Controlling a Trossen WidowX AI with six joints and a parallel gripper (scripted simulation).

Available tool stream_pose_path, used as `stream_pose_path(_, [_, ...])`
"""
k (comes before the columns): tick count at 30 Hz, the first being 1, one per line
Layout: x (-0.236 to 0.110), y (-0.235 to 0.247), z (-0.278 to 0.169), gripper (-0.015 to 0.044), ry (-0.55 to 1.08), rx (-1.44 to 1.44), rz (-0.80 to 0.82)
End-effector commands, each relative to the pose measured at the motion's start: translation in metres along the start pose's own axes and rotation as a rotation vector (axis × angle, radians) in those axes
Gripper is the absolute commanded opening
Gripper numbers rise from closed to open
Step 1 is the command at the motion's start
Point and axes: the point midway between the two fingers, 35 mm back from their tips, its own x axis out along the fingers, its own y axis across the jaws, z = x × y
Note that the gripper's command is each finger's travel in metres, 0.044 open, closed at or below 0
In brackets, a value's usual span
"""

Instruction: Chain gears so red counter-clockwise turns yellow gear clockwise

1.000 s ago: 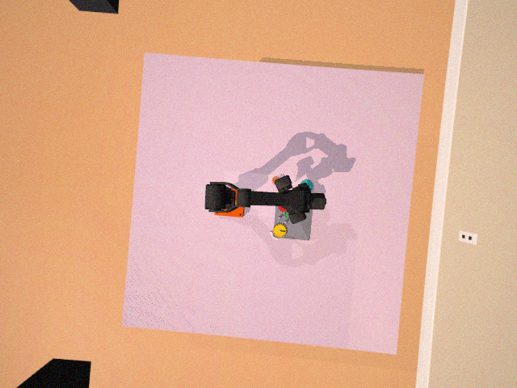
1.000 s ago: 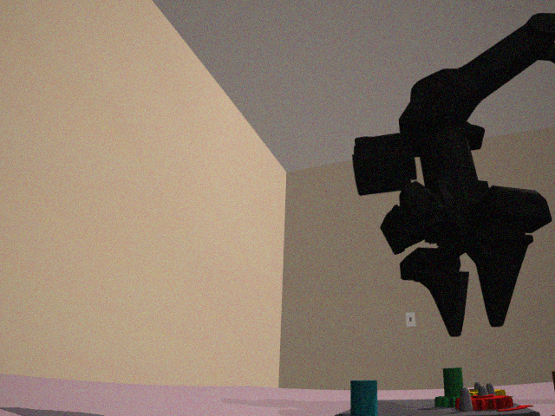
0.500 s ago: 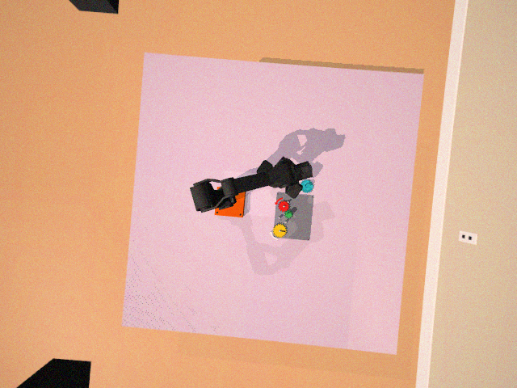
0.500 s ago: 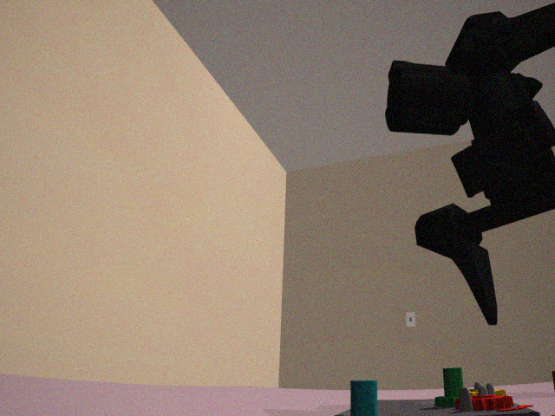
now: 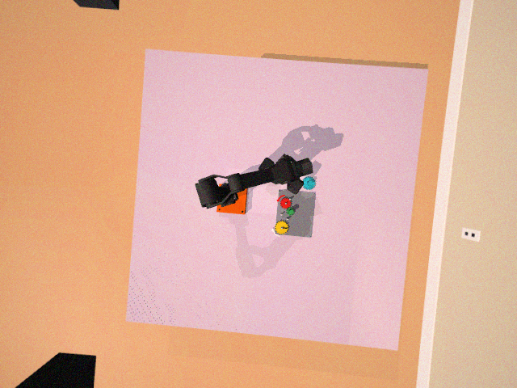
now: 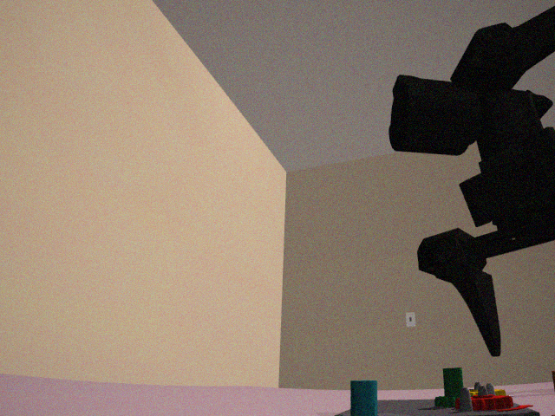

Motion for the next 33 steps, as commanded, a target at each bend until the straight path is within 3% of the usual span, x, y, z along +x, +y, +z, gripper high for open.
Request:
stream_pose_path(1, [0.009, 0.002, -0.001, 0.0440, 0.003, 0.000, 0.009])
stream_pose_path(18, [0.026, 0.002, -0.001, 0.0440, 0.003, 0.000, 0.009])
stream_pose_path(33, [0.026, 0.002, -0.001, 0.0046, 0.003, 0.000, 0.009])
